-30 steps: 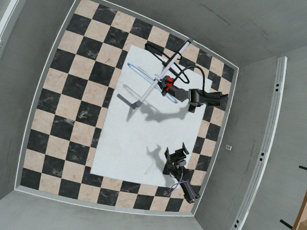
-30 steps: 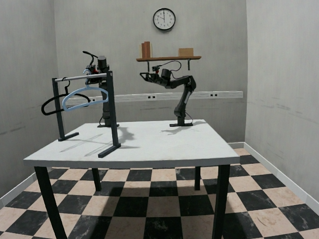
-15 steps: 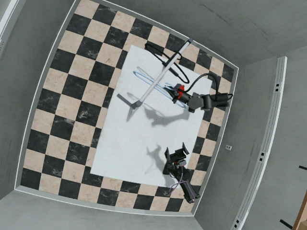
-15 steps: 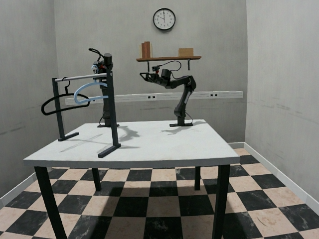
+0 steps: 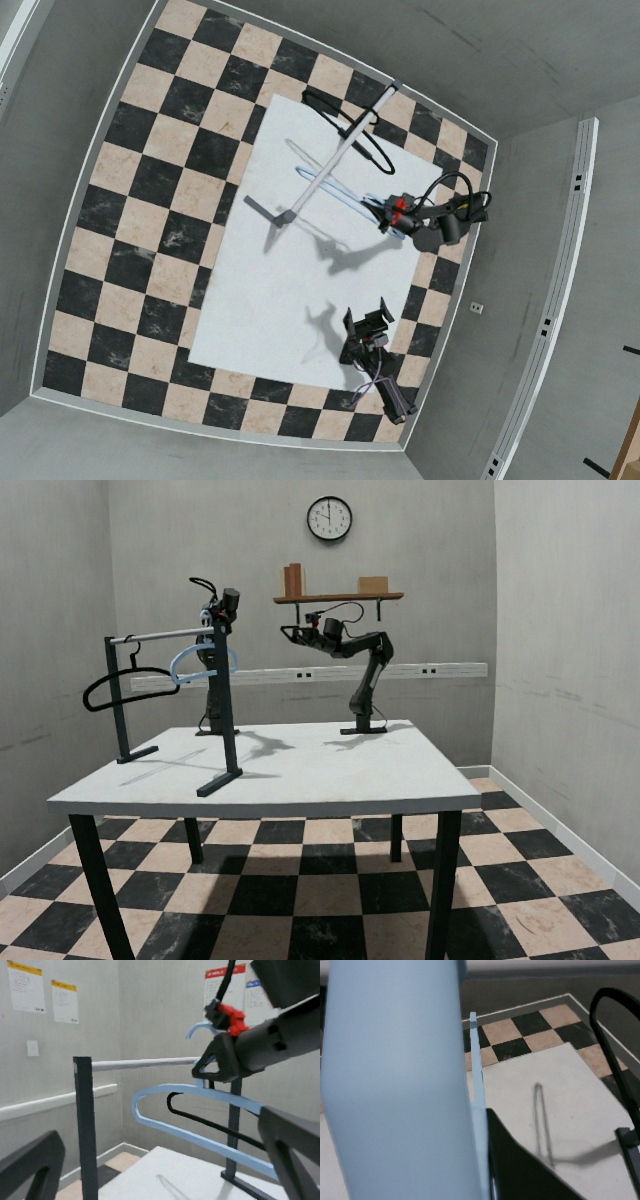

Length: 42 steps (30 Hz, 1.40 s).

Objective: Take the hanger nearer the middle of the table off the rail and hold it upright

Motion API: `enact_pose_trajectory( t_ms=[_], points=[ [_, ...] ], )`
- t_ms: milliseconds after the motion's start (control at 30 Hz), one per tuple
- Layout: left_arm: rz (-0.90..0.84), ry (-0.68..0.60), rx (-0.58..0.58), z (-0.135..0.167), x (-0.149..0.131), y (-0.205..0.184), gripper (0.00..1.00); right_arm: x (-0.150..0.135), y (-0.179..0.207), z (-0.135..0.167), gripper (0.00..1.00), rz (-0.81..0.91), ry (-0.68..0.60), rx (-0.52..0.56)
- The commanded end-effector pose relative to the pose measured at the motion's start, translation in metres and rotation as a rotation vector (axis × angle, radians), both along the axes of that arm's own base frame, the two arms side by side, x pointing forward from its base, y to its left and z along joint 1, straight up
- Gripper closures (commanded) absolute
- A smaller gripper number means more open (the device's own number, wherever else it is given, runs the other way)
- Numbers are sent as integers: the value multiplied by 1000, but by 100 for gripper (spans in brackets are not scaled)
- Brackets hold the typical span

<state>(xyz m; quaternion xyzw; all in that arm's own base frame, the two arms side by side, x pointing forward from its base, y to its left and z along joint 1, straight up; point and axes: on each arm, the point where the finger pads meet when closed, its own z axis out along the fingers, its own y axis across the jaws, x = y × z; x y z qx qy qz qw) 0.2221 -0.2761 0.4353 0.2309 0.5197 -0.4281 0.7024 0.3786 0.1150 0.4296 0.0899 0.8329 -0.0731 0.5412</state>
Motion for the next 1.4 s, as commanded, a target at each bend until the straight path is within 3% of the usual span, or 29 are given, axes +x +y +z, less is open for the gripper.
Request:
enact_pose_trajectory(
  t_ms=[0, 733, 1000, 1367],
  points=[
    [3, -12, -19, 7, -1, 2, 0, -21, -14, 20, 100, -80, -65, 27],
    [3, -12, -19, 7, -1, 2, 0, -25, -12, 21, 100, -136, -89, 25],
    [-73, 65, 108, -9, -9, 2, 0, -25, -12, 21, 100, -136, -89, 25],
    [-61, 45, 92, 5, -11, 11, 0, -24, -11, 16, 100, -128, -75, 14]
  ],
)
